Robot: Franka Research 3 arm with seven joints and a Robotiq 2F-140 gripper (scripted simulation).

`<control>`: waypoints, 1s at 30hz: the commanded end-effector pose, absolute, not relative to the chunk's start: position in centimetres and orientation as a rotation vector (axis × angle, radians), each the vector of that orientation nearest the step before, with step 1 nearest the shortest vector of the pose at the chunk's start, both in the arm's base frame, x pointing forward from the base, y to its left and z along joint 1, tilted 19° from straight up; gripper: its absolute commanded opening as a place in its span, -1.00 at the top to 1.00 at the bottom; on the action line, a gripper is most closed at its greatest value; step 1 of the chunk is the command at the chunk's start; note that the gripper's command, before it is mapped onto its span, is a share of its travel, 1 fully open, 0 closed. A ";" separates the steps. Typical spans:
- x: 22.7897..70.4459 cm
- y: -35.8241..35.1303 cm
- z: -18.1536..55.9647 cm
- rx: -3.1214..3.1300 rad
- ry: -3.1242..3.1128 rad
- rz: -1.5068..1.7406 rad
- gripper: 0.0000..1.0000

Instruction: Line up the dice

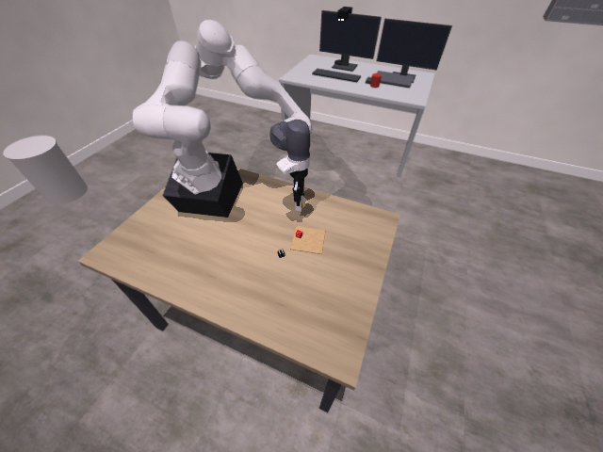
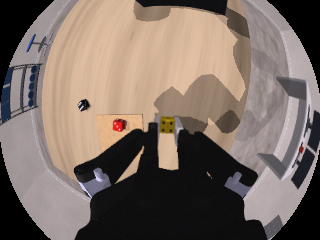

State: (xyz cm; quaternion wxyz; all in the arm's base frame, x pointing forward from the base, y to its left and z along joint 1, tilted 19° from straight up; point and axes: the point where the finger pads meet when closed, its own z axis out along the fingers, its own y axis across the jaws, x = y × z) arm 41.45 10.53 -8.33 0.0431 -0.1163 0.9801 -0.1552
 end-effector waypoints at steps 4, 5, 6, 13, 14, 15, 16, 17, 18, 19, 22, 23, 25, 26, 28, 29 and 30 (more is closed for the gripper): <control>40.5 11.4 -5.5 -0.325 3.016 -0.484 0.75; 40.5 11.4 -5.5 -0.325 3.016 -0.484 0.75; 40.5 11.4 -5.3 -0.325 3.016 -0.484 0.75; 40.5 11.5 -5.0 -0.325 3.016 -0.484 0.75; 40.5 11.5 -5.0 -0.325 3.016 -0.484 0.75; 40.5 11.5 -5.0 -0.325 3.016 -0.484 0.75; 40.5 11.5 -5.0 -0.325 3.016 -0.484 0.75; 40.6 11.5 -5.0 -0.323 3.017 -0.484 0.75; 41.1 11.2 -4.8 -0.310 3.017 -0.481 0.75; 42.3 10.4 -4.4 -0.283 3.019 -0.477 0.75; 44.0 9.2 -3.7 -0.245 3.019 -0.471 0.75; 46.0 7.5 -2.9 -0.199 3.018 -0.467 0.75; 48.0 5.6 -2.0 -0.155 3.016 -0.466 0.75; 49.5 3.8 -1.2 -0.118 3.013 -0.467 0.75; 50.5 2.5 -0.6 -0.093 3.011 -0.469 0.75; 50.9 1.9 -0.3 -0.081 3.010 -0.470 0.75; 51.0 1.8 -0.3 -0.079 3.009 -0.470 0.75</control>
